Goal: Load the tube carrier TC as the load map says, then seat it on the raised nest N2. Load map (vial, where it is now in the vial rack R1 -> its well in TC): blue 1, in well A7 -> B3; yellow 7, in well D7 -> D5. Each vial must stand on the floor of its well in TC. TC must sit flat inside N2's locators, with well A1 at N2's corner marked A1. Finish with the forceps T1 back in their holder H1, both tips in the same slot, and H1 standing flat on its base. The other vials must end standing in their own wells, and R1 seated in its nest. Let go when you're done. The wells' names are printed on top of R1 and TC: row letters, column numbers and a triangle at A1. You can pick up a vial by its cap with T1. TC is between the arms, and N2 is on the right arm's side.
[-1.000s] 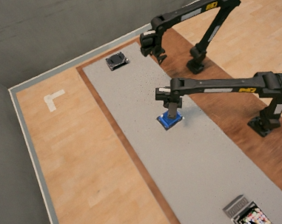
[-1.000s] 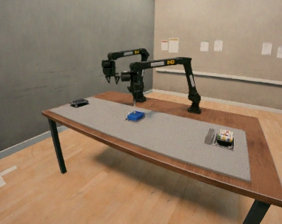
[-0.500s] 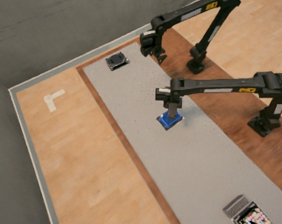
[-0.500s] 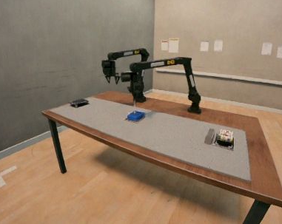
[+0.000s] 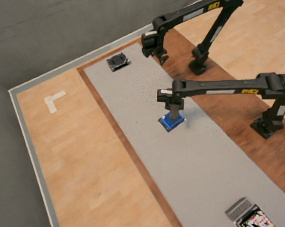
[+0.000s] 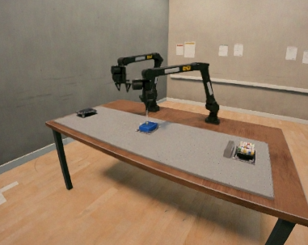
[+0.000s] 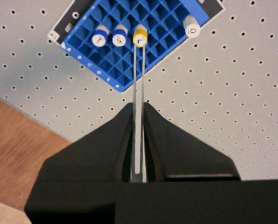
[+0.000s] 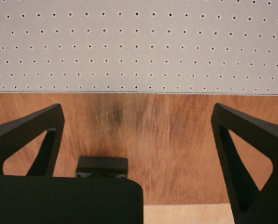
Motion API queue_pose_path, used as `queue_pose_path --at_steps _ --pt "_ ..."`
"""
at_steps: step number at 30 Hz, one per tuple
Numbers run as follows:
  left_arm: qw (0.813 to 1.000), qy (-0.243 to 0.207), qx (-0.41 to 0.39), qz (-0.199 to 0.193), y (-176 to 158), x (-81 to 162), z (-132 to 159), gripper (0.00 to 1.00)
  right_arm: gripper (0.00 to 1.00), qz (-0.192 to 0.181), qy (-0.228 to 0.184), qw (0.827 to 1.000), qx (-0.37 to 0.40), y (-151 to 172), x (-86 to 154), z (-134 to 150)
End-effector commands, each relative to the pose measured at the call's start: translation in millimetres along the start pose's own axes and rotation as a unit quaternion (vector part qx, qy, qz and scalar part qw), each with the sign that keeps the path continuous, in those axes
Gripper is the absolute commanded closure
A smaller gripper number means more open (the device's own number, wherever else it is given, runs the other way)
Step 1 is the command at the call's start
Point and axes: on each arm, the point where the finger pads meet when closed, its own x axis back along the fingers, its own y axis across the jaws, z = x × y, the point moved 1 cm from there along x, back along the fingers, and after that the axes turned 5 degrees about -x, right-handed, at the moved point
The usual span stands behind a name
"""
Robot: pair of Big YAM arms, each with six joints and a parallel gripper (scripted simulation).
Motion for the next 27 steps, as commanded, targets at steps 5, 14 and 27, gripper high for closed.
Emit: queue_pose_path --at_steps 5,14,27 --pt "1.000 0.000 0.008 0.008 1 0 -7 0.93 0.00 0.003 -0.016 1.000 -0.007 -1 12 -8" --pt "1.000 0.000 0.008 0.005 0 -4 -7 0.93 0.00 0.003 -0.016 1.000 -0.007 -1 12 -8" --pt "1.000 0.001 0.009 0.002 0 -10 -7 0.93 0.00 0.003 -0.016 1.000 -0.007 -1 12 -8"
